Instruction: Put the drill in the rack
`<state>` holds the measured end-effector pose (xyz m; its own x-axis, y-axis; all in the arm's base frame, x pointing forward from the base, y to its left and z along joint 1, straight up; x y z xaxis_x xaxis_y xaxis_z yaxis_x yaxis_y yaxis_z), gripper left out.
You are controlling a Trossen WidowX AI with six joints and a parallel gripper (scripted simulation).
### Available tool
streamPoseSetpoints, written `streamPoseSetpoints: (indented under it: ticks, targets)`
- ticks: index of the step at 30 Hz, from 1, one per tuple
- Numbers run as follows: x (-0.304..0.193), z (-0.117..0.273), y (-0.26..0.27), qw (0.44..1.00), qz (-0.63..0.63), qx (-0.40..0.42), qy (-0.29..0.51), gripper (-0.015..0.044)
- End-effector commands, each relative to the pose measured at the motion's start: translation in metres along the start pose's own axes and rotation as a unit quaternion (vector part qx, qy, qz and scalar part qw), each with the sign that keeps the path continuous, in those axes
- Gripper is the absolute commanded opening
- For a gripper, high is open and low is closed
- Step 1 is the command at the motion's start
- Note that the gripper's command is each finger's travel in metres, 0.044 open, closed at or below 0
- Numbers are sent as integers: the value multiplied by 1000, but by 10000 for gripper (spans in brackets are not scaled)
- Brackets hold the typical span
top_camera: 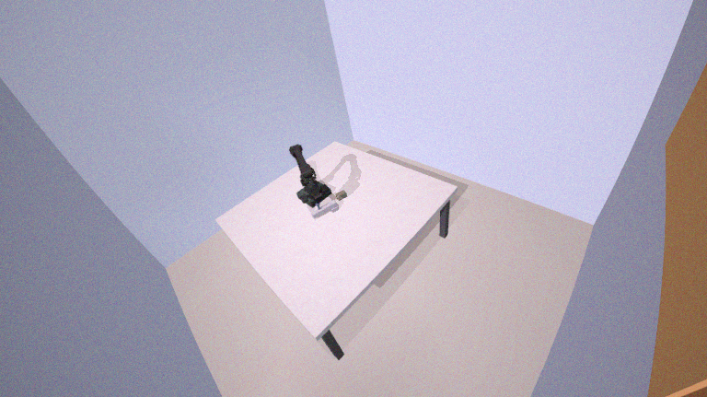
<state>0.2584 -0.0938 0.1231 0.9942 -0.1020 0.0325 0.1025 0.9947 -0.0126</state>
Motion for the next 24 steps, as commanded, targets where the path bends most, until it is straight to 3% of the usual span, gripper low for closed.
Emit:
streamPoseSetpoints:
  ticks: [1,24]
  targets:
    - [-1,0,0,1000,1,3,0,0]
    - [0,-12,0,1000,1,3,0,0]
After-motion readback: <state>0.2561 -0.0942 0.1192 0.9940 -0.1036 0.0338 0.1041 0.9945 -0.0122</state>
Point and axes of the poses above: the point midway between the two fingers, 35 mm back from their tips, its own z axis back along the fingers, its own y axis across the jaws, x = y × z, the point moved 1 cm from there along z, back along the fingers, and after that the axes turned 7 degrees about z, right-handed, at the moved point
